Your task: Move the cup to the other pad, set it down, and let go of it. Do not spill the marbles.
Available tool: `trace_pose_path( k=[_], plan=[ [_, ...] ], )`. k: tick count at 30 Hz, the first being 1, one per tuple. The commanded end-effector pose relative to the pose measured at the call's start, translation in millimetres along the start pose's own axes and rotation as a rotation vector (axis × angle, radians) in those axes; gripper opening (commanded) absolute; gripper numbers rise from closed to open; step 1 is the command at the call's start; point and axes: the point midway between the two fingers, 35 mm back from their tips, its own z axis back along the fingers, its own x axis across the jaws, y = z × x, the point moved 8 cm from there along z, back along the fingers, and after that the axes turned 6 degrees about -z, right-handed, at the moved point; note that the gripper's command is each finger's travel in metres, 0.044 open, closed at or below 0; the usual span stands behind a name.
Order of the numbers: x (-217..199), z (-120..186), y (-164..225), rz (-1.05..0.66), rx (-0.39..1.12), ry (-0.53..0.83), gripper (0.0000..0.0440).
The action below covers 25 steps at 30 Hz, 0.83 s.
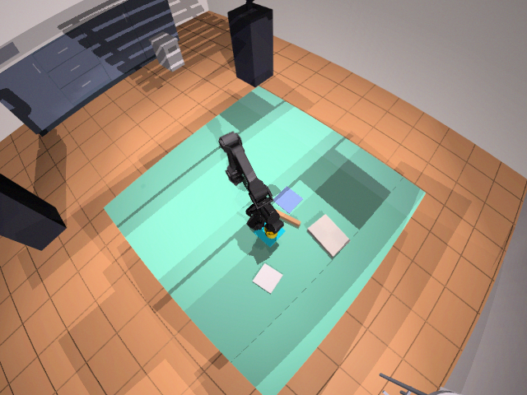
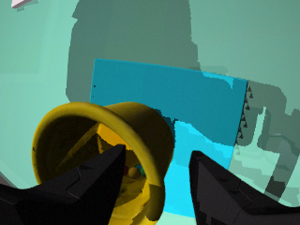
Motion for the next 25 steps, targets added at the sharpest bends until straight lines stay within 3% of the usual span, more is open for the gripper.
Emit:
trace_pose_path(
  k=[1, 15, 18, 25],
  plan=[
    [-3.9, 6.6, -1.9, -0.001, 0.012, -0.013, 0.0175],
    [-10.1, 48.0, -12.4, -0.032, 0.023, -0.092, 0.0238],
    [-9.2, 59.8, -16.4, -0.038, 0.016, -0.117, 0.0271],
    [-7.3, 78.6, -26.5, -0.064, 0.004, -0.149, 0.0423]
  ],
)
